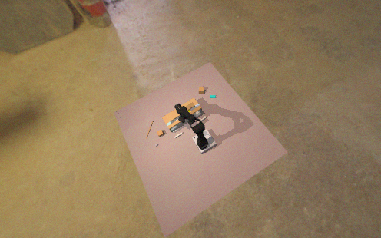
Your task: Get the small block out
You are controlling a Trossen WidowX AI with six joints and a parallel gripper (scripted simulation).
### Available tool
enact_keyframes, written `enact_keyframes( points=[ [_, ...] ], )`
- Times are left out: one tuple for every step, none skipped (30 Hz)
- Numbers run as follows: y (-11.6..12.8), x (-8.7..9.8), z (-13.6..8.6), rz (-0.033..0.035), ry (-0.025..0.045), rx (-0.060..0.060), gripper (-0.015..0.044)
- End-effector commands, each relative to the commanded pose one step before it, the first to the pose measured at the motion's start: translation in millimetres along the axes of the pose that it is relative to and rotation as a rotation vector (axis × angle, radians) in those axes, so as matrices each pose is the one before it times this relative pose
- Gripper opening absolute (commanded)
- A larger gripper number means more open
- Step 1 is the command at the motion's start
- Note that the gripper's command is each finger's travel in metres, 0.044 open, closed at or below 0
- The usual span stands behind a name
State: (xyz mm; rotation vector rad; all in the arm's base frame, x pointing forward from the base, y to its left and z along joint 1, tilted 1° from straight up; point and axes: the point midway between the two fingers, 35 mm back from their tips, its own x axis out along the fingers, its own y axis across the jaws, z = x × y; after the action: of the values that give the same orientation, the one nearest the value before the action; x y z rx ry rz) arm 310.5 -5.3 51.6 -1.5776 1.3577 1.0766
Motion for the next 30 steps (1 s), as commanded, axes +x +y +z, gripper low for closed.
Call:
enact_keyframes(
  points=[
    [-0.13, 3.19, -10.52, -0.00385, 0.00624, 0.0037, 0.0400],
    [-0.01, 0.71, -2.06, -0.00001, 0.00017, 0.0000, 0.0400],
    [-0.01, 0.71, -2.07, 0.00000, 0.00017, 0.0000, 0.0400],
    [-0.01, 0.71, -2.08, 0.00000, 0.00017, 0.0000, 0.0400],
    [-0.01, 0.72, -2.09, 0.00000, 0.00017, 0.0000, 0.0400],
    [-0.01, 0.72, -2.10, 0.00000, 0.00017, 0.0000, 0.0400],
    [-0.01, 0.72, -2.11, 0.00000, 0.00017, 0.0000, 0.0400],
    [-0.01, 0.73, -2.12, 0.00000, 0.00017, 0.0000, 0.0400],
    [-0.01, 0.73, -2.14, 0.00000, 0.00017, 0.0000, 0.0400],
    [-0.01, 0.74, -2.15, 0.00000, 0.00017, 0.0000, 0.0400],
    [-0.01, 0.74, -2.17, 0.00000, 0.00018, 0.0000, 0.0400],
    [-0.01, 0.74, -2.16, 0.00000, 0.00018, 0.0000, 0.0400],
    [-0.01, 0.74, -2.16, 0.00000, 0.00018, 0.0000, 0.0400],
    [-0.01, 0.74, -2.16, 0.00000, 0.00018, 0.0000, 0.0400],
    [-0.01, 0.74, -2.17, 0.00000, 0.00018, 0.0000, 0.0400],
    [-0.01, 0.75, -2.20, 0.00000, 0.00018, 0.0000, 0.0400],
    [-0.01, 0.77, -2.24, 0.00000, 0.00018, 0.0000, 0.0400],
    [-0.01, 0.78, -2.27, 0.00000, 0.00018, 0.0000, 0.0400],
    [-0.01, 0.78, -2.29, 0.00000, 0.00019, 0.0000, 0.0400],
    [-0.01, 0.79, -2.30, 0.00000, 0.00019, 0.0000, 0.0400],
    [-0.01, 0.79, -2.32, 0.00000, 0.00019, 0.0000, 0.0400],
    [-0.01, 0.80, -2.34, 0.00000, 0.00019, 0.0000, 0.0400],
    [-0.01, 0.81, -2.36, 0.00000, 0.00019, 0.0000, 0.0400],
    [-0.01, 0.81, -2.37, 0.00000, 0.00019, 0.0000, 0.0400],
    [-0.01, 0.81, -2.38, 0.00000, 0.00019, 0.0000, 0.0400],
    [-0.01, 0.82, -2.41, 0.00000, 0.00020, 0.0000, 0.0400],
    [-0.01, 0.83, -2.43, 0.00000, 0.00020, 0.0000, 0.0400],
    [-0.01, 0.84, -2.45, 0.00000, 0.00020, 0.0000, 0.0400],
    [-0.01, 0.84, -2.46, 0.00000, 0.00020, 0.0000, 0.0400],
    [-0.01, 0.77, -2.27, 0.00000, 0.00018, 0.0000, 0.0400]
  ],
)
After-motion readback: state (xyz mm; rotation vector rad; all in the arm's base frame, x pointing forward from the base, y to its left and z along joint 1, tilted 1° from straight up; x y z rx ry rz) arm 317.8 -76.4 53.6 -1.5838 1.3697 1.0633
